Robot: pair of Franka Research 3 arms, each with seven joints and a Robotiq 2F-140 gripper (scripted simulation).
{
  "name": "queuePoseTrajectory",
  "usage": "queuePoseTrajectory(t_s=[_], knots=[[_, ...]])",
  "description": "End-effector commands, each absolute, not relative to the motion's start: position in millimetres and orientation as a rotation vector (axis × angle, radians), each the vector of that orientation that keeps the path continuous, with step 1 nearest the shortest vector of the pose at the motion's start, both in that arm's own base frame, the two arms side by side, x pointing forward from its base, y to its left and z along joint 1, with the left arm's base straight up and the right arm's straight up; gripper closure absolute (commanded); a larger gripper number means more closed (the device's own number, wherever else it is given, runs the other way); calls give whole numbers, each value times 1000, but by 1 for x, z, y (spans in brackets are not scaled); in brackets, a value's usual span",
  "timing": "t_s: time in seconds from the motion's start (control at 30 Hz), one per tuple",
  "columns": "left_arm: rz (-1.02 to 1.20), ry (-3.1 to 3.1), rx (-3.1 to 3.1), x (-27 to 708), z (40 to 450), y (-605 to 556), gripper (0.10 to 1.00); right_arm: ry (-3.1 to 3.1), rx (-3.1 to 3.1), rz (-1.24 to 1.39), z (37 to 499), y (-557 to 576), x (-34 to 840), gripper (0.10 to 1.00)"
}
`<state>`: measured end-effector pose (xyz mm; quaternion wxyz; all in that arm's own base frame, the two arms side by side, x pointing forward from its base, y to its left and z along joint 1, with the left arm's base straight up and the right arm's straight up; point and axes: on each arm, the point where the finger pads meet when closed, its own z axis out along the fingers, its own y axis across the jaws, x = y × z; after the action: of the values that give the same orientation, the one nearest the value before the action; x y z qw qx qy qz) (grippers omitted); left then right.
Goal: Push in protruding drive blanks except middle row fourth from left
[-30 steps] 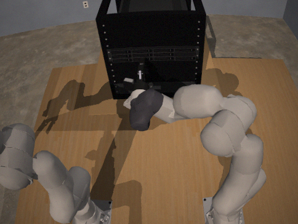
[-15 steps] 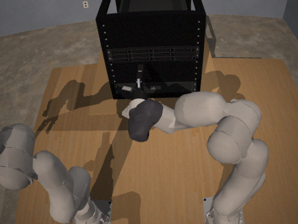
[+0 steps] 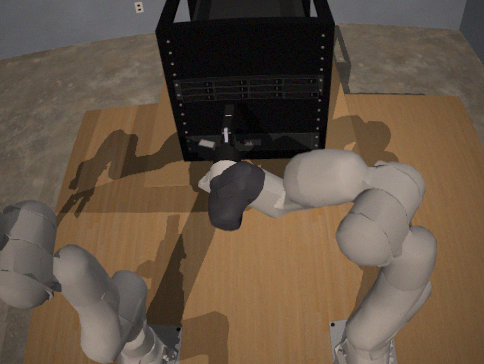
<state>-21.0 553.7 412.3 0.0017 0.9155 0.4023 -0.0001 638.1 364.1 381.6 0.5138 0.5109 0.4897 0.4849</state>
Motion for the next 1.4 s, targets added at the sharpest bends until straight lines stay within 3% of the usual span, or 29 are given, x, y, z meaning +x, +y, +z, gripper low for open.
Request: queuePoseTrajectory(t_s=[0.0,0.37,0.4,1.37], knots=[[0,1261,2878,-22,413,554,98,1169,1234,1169,383,363,638,999],[0,1261,2878,-22,413,554,98,1169,1234,1169,383,363,638,999],[0,1261,2878,-22,413,554,98,1169,1234,1169,383,363,638,98],[0,1261,2878,-22,413,554,98,1169,1234,1169,383,363,638,98]])
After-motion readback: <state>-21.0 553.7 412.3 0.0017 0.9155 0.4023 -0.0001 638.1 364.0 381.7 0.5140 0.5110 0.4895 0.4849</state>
